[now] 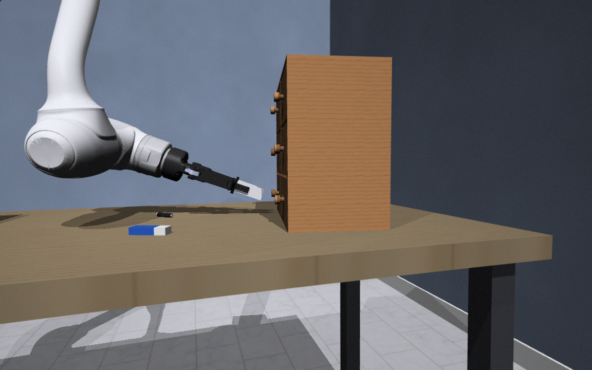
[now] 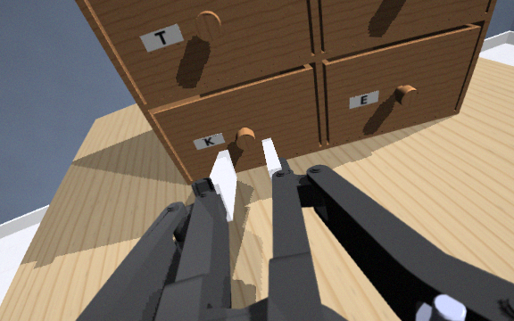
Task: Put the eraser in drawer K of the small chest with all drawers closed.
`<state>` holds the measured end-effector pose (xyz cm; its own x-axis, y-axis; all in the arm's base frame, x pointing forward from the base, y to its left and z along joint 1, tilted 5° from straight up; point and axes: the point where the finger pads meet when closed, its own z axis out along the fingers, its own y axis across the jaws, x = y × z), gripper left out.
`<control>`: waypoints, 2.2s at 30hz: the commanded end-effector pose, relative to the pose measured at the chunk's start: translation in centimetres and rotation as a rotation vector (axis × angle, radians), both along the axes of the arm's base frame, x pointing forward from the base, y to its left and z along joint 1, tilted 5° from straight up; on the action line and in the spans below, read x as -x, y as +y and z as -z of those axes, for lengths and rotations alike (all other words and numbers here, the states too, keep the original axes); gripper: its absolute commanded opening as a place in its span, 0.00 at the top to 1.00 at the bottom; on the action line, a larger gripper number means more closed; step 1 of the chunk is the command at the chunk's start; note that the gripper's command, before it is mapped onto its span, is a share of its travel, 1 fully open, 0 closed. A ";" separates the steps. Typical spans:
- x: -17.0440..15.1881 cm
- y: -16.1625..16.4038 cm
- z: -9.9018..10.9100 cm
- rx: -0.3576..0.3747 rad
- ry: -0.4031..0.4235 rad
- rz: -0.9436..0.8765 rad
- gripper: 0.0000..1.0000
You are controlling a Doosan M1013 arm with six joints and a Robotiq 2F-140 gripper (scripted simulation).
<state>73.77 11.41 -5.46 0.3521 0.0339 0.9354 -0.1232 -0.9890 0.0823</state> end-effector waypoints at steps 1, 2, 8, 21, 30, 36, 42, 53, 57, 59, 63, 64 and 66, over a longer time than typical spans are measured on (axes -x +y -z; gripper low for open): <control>-0.2 0.0 0.0 0.000 0.000 0.000 0.80; -0.3 0.0 0.0 0.000 0.000 0.000 0.80; -1.3 -0.2 0.0 0.000 0.000 0.000 0.80; -3.0 -0.4 0.0 0.000 0.000 0.000 0.80; -3.3 -0.4 0.0 0.000 0.000 0.000 0.80; -3.3 -0.4 0.0 0.000 0.000 0.000 0.80; -3.3 -0.4 0.0 0.000 0.000 0.000 0.80; -3.3 -0.4 0.0 0.000 0.000 0.000 0.92; -3.3 -0.4 0.0 0.000 0.000 0.000 0.92; -3.3 -0.4 0.0 0.000 0.000 0.000 0.92; -3.3 -0.4 0.0 0.000 0.000 0.000 0.92; -3.3 -0.4 0.0 0.000 0.000 0.000 0.92; -3.3 -0.4 0.0 0.000 0.000 0.000 0.92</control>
